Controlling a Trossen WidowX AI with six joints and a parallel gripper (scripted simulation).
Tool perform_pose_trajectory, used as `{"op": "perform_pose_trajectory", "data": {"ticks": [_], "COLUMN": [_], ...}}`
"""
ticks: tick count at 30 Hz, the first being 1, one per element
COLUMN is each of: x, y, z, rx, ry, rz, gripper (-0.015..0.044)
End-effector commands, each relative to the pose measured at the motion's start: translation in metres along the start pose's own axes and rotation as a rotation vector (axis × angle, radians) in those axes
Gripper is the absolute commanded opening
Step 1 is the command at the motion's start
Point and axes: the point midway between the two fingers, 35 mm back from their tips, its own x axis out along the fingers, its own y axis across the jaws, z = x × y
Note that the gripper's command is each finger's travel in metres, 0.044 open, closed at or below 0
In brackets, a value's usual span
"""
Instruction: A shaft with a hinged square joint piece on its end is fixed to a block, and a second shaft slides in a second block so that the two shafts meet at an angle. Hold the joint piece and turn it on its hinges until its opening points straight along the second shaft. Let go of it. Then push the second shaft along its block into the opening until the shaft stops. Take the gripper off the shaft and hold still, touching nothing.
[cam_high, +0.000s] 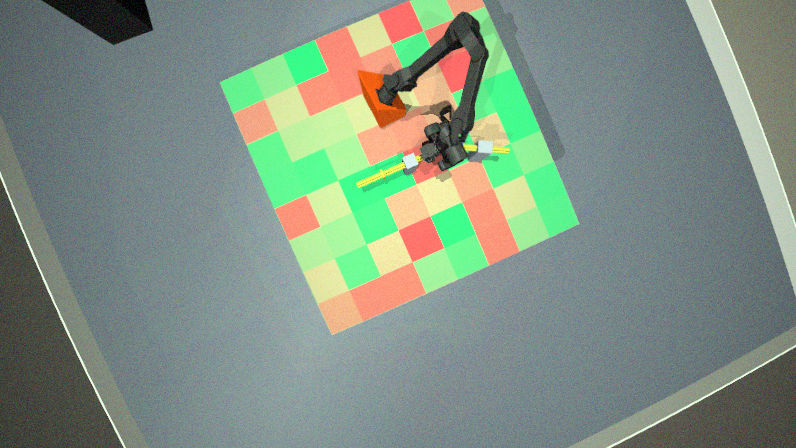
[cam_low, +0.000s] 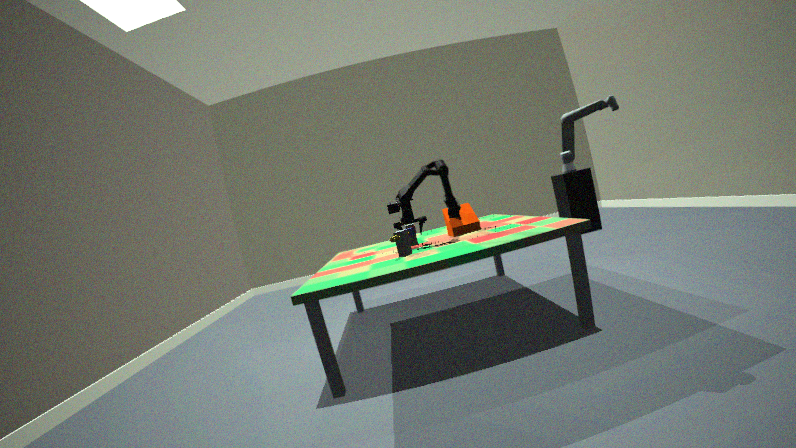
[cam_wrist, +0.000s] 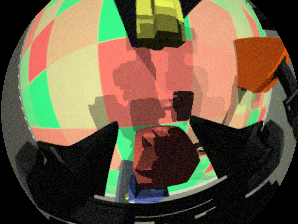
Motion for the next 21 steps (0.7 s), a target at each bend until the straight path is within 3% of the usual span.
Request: {"op": "perform_pose_trajectory", "data": {"ticks": [1,16,21], "x": [0.000,-0.030,-0.043], "y": [0.000,0.000,0.003], "z": [0.000,-0.002,-0.001], "rx": [0.001,-0.004,-0.150], "ry": [-0.001,-0.068,-0.065], "rz": [0.000,0.000,-0.005], "gripper": [0.0440,0.0440,0.0440]}}
